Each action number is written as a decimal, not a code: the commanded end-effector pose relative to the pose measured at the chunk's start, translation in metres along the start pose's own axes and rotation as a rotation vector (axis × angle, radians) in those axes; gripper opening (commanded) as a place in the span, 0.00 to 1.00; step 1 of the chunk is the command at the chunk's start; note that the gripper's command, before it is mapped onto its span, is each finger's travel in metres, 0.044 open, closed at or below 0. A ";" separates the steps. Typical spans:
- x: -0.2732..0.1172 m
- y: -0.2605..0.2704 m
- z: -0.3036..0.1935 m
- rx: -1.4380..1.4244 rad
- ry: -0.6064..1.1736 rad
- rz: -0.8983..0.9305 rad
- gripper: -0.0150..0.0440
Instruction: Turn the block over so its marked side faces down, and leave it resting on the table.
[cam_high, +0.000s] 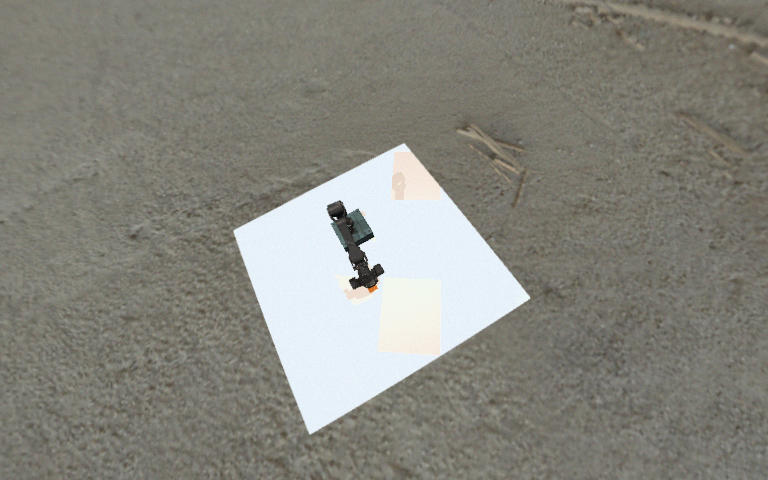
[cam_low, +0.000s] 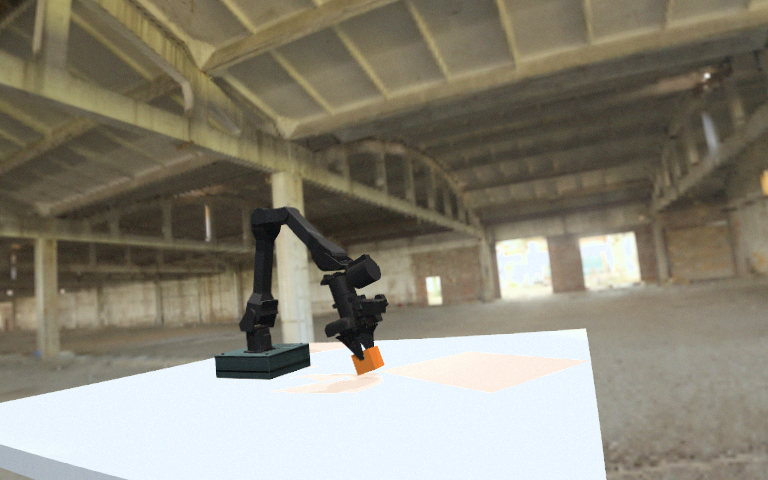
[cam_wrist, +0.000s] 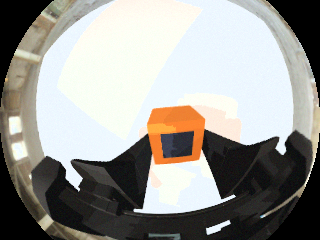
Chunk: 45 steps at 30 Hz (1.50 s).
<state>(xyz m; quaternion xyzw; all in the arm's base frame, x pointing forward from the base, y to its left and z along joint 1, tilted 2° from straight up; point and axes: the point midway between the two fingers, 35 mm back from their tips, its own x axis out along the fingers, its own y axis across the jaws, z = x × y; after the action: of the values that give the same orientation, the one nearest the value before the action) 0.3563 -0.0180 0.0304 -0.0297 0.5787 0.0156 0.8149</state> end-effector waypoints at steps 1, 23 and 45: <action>-0.002 0.000 -0.001 -0.005 -0.056 0.003 0.25; 0.013 0.000 -0.002 0.002 -0.329 0.004 0.25; 0.031 -0.001 -0.010 -0.003 -0.645 0.006 0.25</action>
<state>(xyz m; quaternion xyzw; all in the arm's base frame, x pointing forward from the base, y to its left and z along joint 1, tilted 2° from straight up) 0.3644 -0.0202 0.0061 -0.0278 0.2915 0.0259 0.9558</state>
